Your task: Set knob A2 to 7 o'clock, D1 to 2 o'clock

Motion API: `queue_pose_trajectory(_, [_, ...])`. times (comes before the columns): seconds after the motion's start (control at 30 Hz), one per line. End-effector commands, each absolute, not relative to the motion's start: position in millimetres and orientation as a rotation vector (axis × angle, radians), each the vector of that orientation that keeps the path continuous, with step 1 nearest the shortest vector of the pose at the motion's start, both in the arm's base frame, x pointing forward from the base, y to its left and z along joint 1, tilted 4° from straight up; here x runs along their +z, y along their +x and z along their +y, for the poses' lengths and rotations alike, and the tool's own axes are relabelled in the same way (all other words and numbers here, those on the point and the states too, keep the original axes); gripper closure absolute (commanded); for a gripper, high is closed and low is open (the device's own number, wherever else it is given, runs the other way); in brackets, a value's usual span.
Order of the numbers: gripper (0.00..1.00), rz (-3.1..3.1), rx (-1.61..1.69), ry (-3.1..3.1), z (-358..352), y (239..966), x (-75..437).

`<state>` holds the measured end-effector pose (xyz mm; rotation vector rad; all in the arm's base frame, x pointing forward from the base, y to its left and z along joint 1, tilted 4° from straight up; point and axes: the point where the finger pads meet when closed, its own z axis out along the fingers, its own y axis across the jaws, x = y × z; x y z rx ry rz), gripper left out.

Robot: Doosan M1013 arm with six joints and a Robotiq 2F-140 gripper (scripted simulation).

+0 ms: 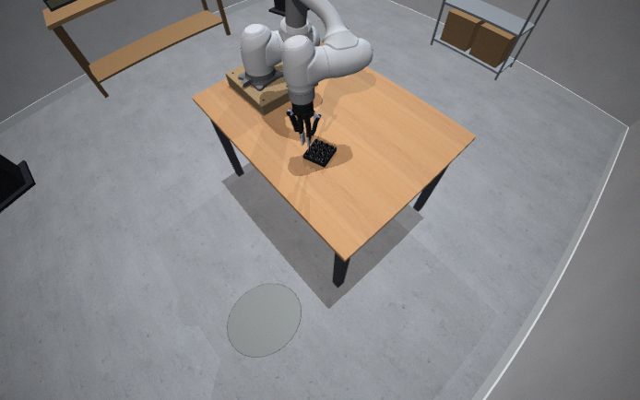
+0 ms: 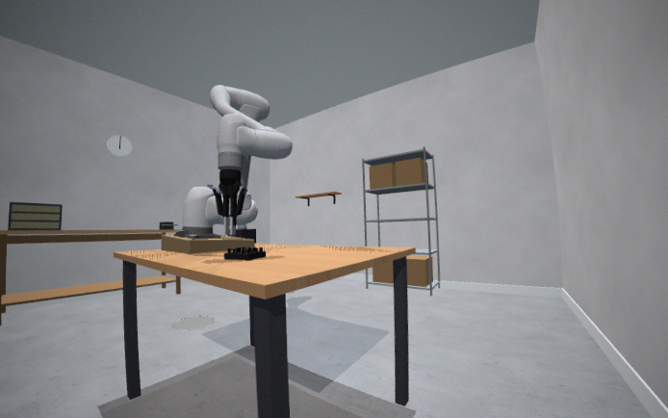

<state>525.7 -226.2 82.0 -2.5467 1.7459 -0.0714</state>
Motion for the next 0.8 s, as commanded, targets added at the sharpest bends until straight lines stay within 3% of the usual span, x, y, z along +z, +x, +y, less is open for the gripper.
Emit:
queue_pose_trajectory(0.0, [0.88,1.746,-0.071,-2.547,-226.2,525.8,82.1])
queue_pose_trajectory(0.77, [0.88,1.729,-0.072,-2.558,-226.2,525.9,79.8])
